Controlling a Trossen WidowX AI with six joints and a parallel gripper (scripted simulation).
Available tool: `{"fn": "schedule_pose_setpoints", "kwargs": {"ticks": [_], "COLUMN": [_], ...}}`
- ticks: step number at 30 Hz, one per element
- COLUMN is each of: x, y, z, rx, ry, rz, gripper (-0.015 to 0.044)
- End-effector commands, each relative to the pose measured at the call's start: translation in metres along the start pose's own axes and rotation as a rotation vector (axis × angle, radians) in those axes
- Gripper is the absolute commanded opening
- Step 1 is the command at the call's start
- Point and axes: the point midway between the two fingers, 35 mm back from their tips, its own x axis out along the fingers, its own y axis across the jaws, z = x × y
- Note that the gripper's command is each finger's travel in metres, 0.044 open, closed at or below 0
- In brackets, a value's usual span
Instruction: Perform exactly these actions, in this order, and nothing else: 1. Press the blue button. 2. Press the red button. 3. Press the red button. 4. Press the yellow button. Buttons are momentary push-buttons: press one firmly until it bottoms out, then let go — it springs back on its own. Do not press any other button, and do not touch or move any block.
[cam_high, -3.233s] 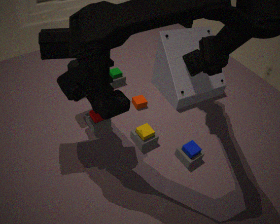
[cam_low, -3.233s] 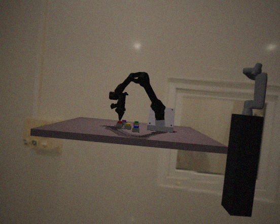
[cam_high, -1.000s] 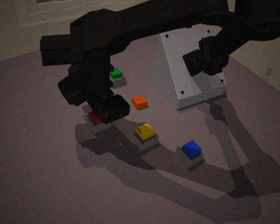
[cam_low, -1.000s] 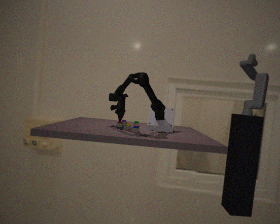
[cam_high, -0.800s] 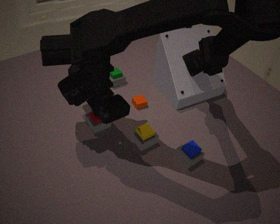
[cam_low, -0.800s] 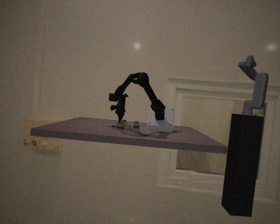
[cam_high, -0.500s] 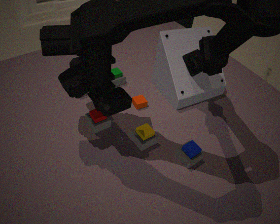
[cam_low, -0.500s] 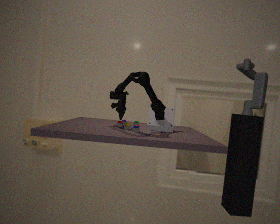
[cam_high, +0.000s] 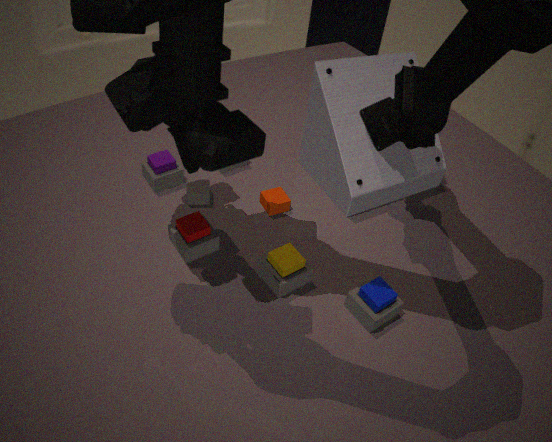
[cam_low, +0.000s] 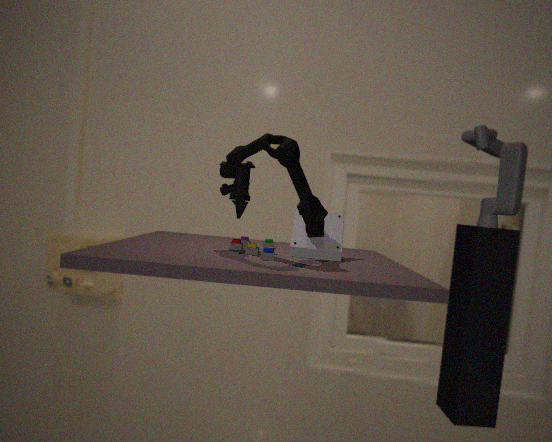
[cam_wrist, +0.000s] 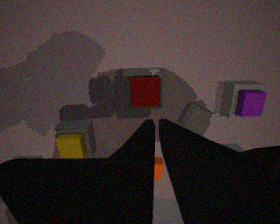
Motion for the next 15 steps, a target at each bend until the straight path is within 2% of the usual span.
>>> {"fn": "schedule_pose_setpoints", "kwargs": {"ticks": [1,9,15], "x": [-0.006,-0.006,-0.005], "y": [0.018,0.095,0.100], "z": [-0.008,-0.065,-0.071], "rx": [-0.007,-0.004,-0.004], "ry": [0.009,0.011,0.011], "rz": [0.000,0.004,0.004], "gripper": [0.0020,0.0020,0.0020]}}
